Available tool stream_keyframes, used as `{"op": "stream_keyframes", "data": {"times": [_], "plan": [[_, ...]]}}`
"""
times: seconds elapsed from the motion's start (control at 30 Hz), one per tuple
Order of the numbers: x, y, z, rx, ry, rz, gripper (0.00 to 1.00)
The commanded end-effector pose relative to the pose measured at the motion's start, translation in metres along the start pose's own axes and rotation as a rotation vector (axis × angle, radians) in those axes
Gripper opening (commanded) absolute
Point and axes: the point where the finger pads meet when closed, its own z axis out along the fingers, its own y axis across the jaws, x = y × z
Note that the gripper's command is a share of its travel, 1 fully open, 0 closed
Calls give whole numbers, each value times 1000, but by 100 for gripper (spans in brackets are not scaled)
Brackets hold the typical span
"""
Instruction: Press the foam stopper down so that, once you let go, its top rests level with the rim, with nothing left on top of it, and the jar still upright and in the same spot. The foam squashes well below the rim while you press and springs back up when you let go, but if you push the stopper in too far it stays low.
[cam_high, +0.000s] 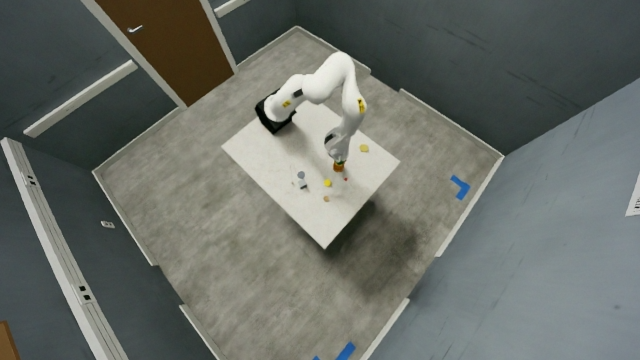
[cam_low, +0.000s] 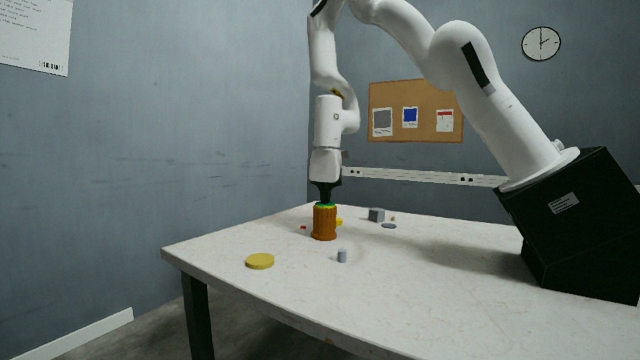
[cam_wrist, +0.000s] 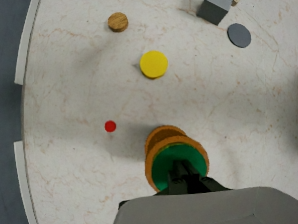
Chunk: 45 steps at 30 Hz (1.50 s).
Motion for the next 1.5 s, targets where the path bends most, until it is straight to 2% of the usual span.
{"op": "stream_keyframes", "data": {"times": [0.0, 0.63, 0.8, 1.13, 1.47], "plan": [[0, -1, -2, 1, 0, 0, 0], [0, -1, -4, 1, 0, 0, 0], [0, -1, -10, 1, 0, 0, 0], [0, -1, -35, 1, 0, 0, 0], [0, 0, -37, 1, 0, 0, 0]]}}
